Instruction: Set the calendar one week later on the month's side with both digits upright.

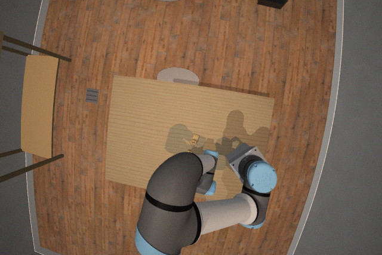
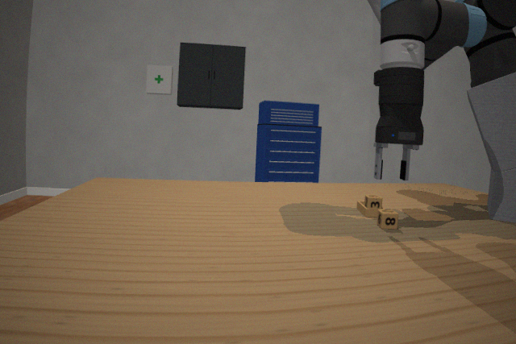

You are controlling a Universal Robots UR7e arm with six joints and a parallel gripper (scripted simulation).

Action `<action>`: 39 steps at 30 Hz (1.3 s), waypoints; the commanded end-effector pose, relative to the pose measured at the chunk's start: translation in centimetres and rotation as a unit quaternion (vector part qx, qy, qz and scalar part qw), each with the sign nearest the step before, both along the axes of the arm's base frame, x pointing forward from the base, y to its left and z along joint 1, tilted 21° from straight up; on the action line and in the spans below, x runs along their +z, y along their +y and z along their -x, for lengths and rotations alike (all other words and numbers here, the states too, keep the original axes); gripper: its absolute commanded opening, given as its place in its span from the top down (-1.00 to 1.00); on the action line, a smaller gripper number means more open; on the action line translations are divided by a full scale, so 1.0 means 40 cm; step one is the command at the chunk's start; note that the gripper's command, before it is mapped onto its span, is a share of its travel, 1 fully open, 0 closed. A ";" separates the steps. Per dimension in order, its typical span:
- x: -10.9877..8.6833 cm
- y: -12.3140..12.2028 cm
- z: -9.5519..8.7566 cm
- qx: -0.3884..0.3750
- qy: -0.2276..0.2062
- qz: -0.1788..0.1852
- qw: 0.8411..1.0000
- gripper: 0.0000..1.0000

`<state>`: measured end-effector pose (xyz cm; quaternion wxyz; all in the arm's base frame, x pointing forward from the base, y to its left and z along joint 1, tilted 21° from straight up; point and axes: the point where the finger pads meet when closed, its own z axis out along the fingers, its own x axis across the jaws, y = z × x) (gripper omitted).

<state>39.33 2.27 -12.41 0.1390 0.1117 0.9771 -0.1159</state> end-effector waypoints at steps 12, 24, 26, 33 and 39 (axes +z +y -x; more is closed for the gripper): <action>0.002 0.002 -0.004 0.001 -0.001 0.000 1.000 -0.74; 0.001 0.002 -0.004 0.001 -0.001 0.000 1.000 -0.74; 0.001 0.002 -0.004 0.001 -0.001 0.000 1.000 -0.74; -0.005 -0.001 -0.007 0.000 -0.002 0.000 1.000 -0.74; -0.016 -0.005 -0.010 0.000 -0.002 0.000 1.000 -0.74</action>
